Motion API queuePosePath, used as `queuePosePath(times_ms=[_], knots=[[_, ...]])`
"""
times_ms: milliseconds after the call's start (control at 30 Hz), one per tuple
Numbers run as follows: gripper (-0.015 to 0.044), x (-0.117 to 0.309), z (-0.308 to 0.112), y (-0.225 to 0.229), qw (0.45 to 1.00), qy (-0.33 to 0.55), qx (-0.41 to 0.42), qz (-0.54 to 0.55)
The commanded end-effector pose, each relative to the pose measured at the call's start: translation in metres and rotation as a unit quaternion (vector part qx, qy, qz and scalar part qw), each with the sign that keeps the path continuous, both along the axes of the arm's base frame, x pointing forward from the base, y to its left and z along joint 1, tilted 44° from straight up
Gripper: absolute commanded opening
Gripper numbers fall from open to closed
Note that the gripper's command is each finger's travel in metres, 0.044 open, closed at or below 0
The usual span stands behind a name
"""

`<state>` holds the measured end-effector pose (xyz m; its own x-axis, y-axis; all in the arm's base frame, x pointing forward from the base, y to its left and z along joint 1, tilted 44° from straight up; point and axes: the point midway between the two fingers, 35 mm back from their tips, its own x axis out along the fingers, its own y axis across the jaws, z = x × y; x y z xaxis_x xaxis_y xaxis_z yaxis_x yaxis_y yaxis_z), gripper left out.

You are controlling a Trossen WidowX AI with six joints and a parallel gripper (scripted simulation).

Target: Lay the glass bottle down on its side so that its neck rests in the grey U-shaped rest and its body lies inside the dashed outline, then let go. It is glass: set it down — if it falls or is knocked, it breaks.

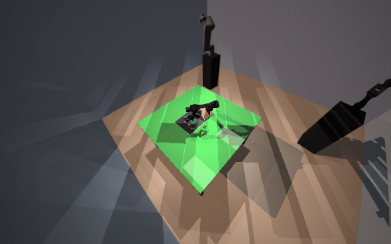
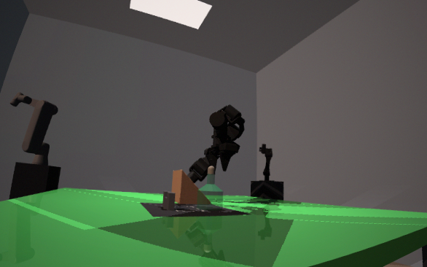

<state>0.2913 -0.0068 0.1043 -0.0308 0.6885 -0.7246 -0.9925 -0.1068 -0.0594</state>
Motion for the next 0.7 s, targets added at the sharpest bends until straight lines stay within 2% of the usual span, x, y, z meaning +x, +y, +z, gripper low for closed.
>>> queuePosePath(times_ms=[0, 533, 667], knots=[[0.044, 0.002, -0.006, -0.006, 1.0, -0.001, -0.001, 0.002], [0.044, 0.003, -0.023, -0.023, 1.0, -0.001, -0.001, 0.002], [0.0335, 0.003, -0.023, -0.023, 1.0, -0.001, -0.001, 0.002]])
